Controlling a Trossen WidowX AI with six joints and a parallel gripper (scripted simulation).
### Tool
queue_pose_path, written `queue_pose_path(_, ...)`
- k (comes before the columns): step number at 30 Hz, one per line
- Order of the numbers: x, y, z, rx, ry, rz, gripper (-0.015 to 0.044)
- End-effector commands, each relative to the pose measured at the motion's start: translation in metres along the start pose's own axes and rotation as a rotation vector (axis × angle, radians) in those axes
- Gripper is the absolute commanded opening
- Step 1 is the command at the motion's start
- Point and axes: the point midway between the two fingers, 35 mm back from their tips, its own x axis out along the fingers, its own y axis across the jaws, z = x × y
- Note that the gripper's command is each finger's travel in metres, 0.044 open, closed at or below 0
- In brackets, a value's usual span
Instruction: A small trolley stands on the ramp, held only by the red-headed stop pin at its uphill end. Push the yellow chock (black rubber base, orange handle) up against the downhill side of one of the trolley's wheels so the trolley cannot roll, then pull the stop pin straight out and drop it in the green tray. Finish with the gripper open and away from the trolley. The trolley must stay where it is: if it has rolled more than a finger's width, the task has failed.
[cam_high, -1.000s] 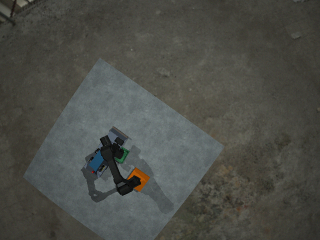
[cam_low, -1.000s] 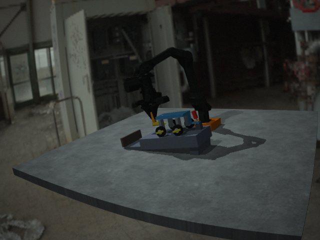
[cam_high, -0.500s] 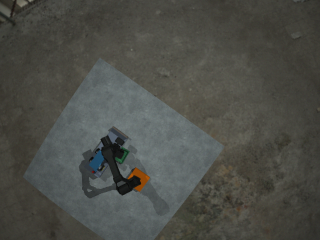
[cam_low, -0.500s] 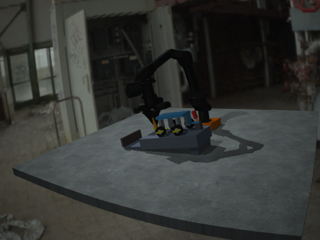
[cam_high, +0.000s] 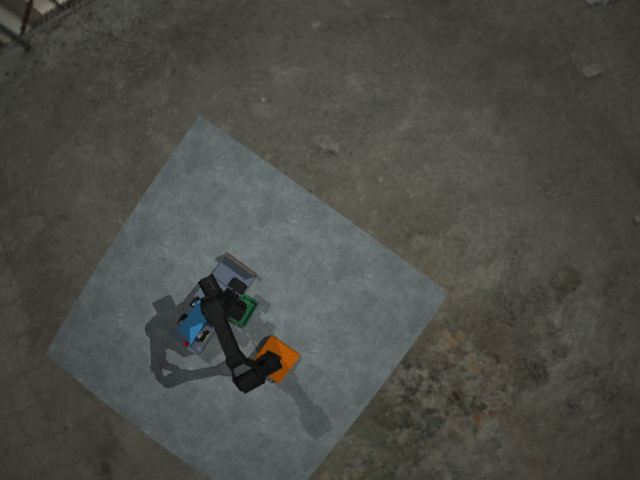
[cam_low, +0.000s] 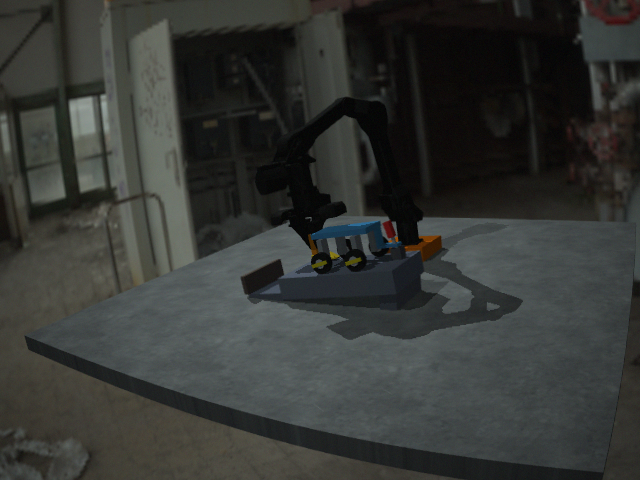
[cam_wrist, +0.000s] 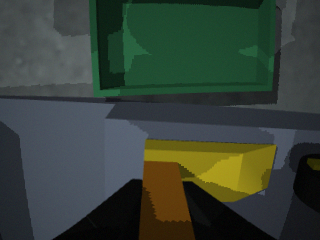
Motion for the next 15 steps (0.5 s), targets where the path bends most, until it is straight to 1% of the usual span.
queue_pose_path(1, 0.000, -0.005, 0.000, 0.005, 0.002, -0.005, 0.0000)
queue_pose_path(15, -0.001, -0.018, 0.000, 0.005, 0.002, -0.006, 0.0000)
